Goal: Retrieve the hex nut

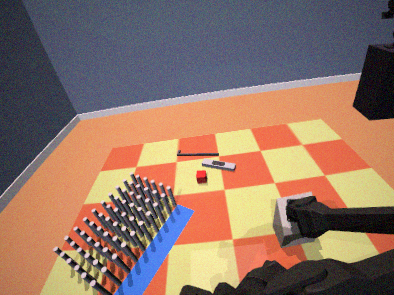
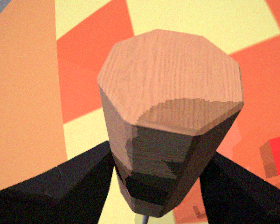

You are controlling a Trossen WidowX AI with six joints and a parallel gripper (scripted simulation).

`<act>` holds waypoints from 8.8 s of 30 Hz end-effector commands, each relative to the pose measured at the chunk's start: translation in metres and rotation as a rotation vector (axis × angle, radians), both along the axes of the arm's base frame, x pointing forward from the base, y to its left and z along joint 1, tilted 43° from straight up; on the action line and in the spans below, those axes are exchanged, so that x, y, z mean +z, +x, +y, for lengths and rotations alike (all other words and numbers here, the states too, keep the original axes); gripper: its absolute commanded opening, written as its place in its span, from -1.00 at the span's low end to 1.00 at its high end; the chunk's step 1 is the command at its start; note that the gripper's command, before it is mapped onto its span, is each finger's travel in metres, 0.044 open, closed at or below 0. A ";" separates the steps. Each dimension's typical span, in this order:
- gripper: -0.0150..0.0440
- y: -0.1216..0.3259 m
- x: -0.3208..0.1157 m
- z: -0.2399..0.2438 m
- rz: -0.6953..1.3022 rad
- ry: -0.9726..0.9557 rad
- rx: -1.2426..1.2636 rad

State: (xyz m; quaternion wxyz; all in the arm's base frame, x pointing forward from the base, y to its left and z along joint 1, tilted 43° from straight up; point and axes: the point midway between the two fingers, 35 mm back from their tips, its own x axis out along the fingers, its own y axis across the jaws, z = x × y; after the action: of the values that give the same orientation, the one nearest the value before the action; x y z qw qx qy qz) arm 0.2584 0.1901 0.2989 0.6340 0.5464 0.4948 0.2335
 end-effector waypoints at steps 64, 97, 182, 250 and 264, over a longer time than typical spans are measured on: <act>-0.49 0.049 -0.069 -0.065 -1.320 -1.129 0.913; -0.49 0.046 -0.113 -0.088 -1.916 -1.318 1.859; -0.49 0.046 -0.241 -0.002 -2.058 -1.492 2.109; -0.49 0.074 -0.264 -0.001 -2.037 -1.563 2.084; -0.49 0.084 -0.267 -0.002 -2.037 -1.565 2.083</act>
State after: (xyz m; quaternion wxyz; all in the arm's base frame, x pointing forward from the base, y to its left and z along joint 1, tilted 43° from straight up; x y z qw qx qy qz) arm 0.3364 0.1880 0.0316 -0.3626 0.7964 -0.0237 -0.4834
